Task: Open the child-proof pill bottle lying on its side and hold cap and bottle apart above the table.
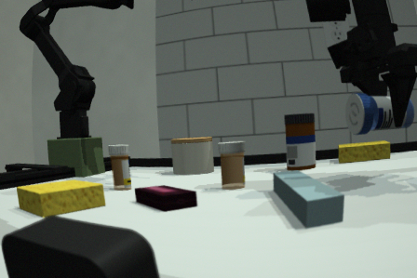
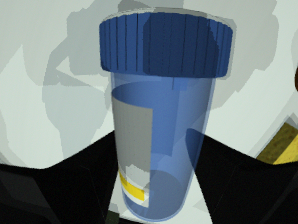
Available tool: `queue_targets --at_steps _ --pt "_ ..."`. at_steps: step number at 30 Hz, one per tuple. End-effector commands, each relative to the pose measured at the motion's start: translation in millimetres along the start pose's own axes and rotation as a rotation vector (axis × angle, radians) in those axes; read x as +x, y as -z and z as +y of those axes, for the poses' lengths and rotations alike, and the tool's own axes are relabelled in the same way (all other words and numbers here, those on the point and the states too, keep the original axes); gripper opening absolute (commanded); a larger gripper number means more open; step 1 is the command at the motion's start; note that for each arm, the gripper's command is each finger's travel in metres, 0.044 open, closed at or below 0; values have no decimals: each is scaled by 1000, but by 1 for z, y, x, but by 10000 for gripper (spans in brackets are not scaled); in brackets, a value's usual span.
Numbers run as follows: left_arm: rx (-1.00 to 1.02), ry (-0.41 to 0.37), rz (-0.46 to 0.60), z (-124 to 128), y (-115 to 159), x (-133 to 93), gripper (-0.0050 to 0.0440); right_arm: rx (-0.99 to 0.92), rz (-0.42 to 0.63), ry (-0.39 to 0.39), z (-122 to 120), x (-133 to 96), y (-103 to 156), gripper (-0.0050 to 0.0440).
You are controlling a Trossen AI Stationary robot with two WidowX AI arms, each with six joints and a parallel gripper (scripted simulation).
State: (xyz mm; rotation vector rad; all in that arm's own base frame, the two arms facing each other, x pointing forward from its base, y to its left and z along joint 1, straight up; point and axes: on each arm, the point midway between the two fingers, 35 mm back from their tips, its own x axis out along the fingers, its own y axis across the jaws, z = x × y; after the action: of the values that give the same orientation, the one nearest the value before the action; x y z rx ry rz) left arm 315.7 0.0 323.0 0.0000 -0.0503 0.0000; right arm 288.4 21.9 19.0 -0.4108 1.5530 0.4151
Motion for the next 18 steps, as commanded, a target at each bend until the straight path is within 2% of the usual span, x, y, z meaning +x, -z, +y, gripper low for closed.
queue_targets --at_steps 1,9,18 --pt "0 0 0 0 0 0 440 1 -20 8 -1 -22 -2 0" --pt "0 0 0 0 0 0 440 1 -20 8 2 -52 3 0" --pt "0 0 0 0 0 0 440 30 -20 8 3 -55 2 0"
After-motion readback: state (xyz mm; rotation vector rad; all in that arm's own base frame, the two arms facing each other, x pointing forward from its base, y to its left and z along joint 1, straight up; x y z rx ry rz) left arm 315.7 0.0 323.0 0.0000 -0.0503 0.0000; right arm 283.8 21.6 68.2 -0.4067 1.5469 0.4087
